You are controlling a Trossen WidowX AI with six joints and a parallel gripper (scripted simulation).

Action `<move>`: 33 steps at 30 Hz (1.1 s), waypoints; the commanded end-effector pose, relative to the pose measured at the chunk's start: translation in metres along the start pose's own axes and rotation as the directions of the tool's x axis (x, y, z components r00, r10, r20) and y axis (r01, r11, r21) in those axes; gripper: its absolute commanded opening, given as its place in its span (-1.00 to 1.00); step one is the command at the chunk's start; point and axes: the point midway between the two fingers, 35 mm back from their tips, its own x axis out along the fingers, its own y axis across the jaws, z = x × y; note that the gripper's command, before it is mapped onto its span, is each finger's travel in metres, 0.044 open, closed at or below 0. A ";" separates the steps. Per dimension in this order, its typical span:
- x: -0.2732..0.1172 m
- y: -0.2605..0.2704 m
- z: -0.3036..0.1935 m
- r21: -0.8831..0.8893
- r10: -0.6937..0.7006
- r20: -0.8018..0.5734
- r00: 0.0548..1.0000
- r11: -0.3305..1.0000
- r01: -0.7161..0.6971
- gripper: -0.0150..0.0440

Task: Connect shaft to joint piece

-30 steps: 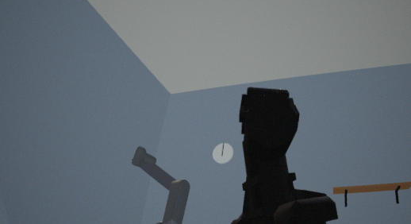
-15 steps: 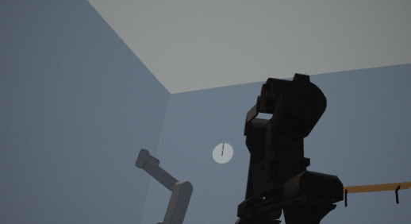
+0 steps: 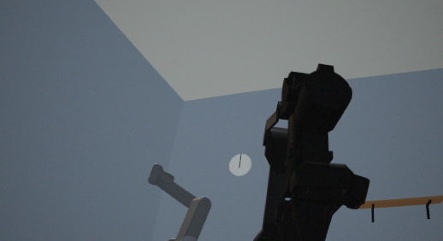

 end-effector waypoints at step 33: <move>-0.084 -0.002 0.001 0.945 -0.023 -0.010 1.000 0.326 0.017 1.00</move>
